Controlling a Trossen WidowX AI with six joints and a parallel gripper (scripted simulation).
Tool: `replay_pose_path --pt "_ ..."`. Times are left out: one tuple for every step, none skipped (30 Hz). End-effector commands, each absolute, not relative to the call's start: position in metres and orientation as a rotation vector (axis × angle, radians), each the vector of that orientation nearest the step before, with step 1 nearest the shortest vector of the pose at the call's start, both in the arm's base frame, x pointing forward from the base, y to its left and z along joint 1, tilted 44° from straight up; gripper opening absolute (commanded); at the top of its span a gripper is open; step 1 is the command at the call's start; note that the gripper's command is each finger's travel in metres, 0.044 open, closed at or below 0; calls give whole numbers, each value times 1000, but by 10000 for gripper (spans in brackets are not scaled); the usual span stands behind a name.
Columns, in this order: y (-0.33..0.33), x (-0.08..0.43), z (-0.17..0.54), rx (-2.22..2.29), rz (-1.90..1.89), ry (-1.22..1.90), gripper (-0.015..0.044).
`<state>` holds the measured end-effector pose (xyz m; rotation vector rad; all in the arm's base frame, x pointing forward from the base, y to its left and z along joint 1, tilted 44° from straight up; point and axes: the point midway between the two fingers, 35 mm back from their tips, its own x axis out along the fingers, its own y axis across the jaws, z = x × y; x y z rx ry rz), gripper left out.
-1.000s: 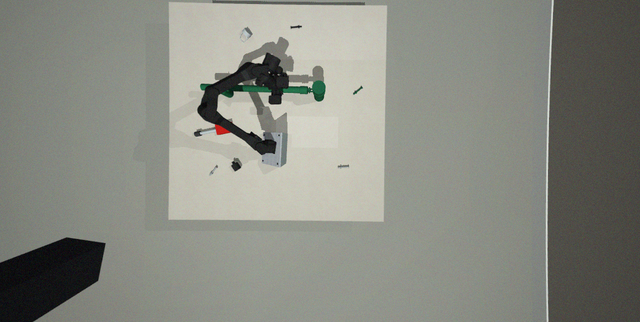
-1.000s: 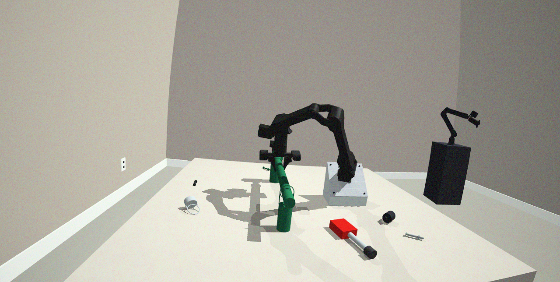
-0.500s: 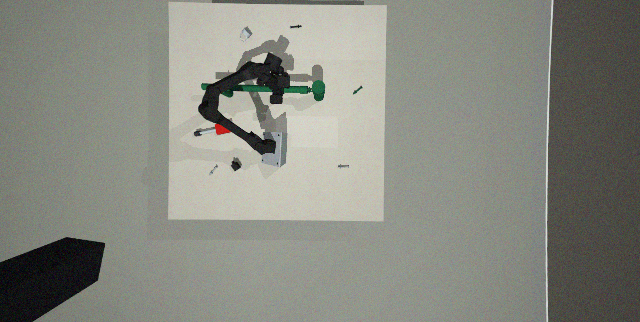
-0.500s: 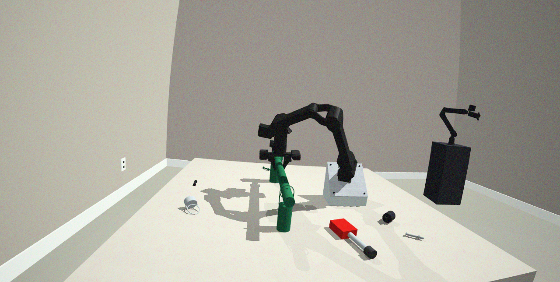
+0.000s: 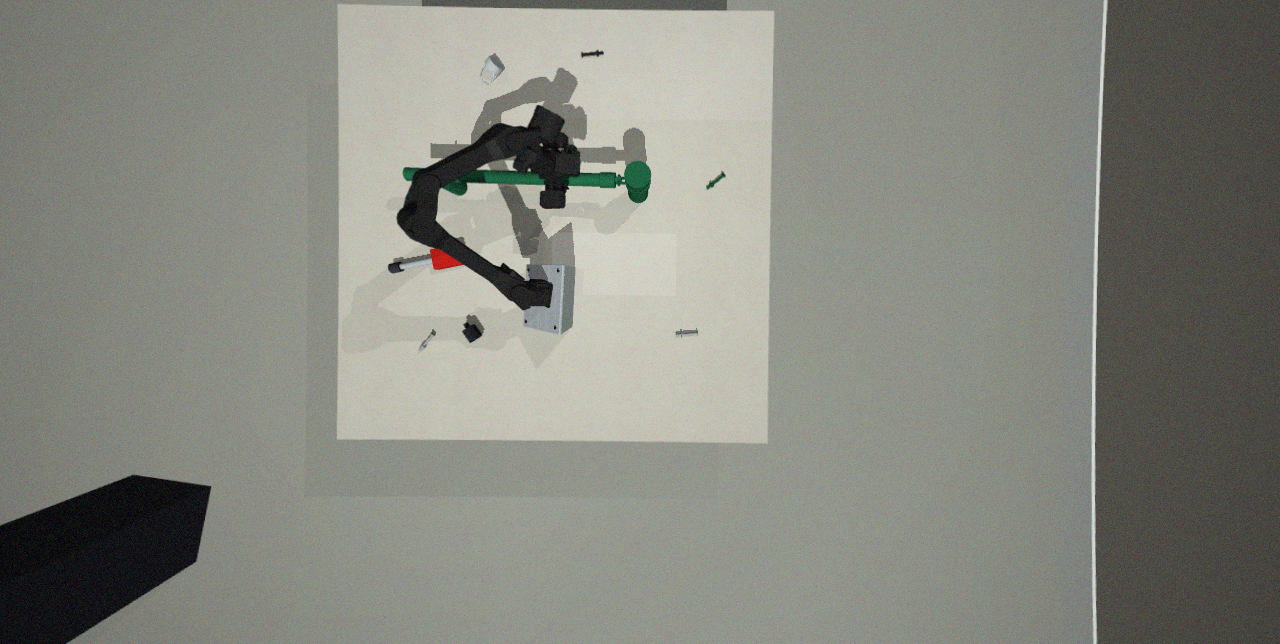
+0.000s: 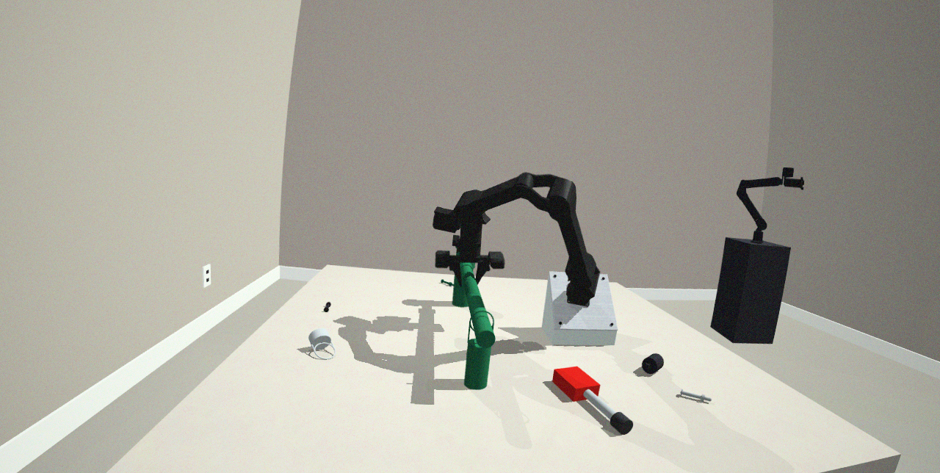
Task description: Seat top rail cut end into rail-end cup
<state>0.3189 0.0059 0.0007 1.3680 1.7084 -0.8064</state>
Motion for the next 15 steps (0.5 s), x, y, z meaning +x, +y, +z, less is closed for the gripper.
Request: replay_pose_path --pt "6 319 4 1368 -807 1708 289" --pt "6 319 7 1368 -807 1708 315" --pt "6 319 11 1368 -807 1708 341" --pt "6 319 16 1368 -807 1708 367" --pt "6 319 22 1368 -807 1709 394" --pt "7 319 30 1368 -807 1709 420" --pt "7 318 37 1368 -807 1709 440" --pt "7 318 45 1368 -807 1709 440" --pt "7 317 52 1368 -808 1710 440" --pt "7 316 56 1368 -808 1710 440" --pt "7 316 57 1368 -808 1710 440" --pt "7 316 57 1368 -808 1710 440" --pt "7 316 57 1368 -808 1710 440" --pt "7 316 57 1368 -808 1710 440" --pt "5 319 56 1366 -798 1700 440"
